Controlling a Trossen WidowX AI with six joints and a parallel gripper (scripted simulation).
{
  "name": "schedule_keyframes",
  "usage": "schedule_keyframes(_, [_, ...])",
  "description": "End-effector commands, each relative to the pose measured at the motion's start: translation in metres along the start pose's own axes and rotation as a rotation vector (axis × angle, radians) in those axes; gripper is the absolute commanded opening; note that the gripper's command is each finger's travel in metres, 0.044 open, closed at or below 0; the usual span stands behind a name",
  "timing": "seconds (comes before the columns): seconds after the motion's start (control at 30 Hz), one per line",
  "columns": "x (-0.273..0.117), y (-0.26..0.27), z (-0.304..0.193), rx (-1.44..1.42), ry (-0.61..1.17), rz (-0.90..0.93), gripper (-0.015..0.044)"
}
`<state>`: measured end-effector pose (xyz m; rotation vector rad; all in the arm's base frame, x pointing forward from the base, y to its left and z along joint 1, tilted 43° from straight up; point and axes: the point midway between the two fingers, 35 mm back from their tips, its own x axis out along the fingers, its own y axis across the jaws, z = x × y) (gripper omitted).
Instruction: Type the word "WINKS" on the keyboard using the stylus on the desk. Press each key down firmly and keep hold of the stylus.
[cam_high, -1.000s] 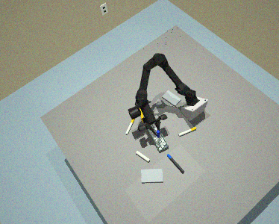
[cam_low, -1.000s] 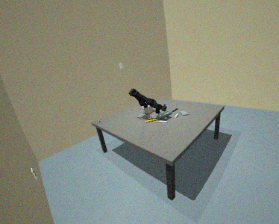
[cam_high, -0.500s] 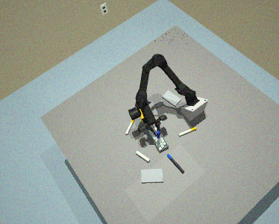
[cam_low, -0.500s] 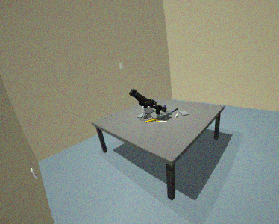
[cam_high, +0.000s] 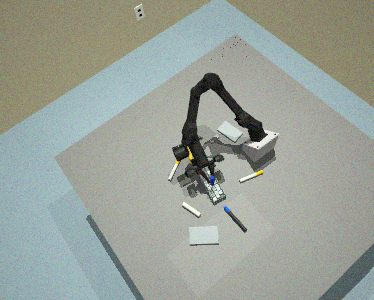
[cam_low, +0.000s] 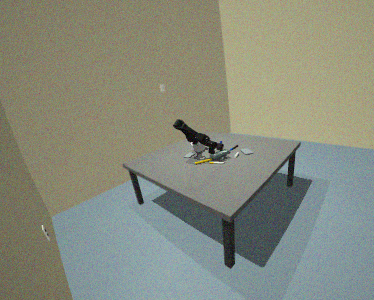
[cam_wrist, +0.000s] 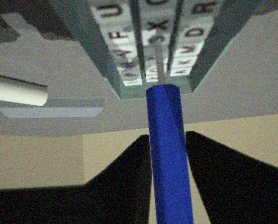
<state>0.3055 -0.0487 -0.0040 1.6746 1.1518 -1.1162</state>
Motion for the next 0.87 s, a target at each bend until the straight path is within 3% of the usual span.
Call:
schedule_keyframes(0.0, [0.001,0.000,0.000,-0.005,0.004,0.002,0.0081])
schedule_keyframes(0.4, [-0.018,0.000,-0.032,-0.005,0.006,0.002,0.0081])
schedule_keyframes(0.83, [-0.017,-0.001,-0.031,-0.007,0.006,-0.001,0.0081])
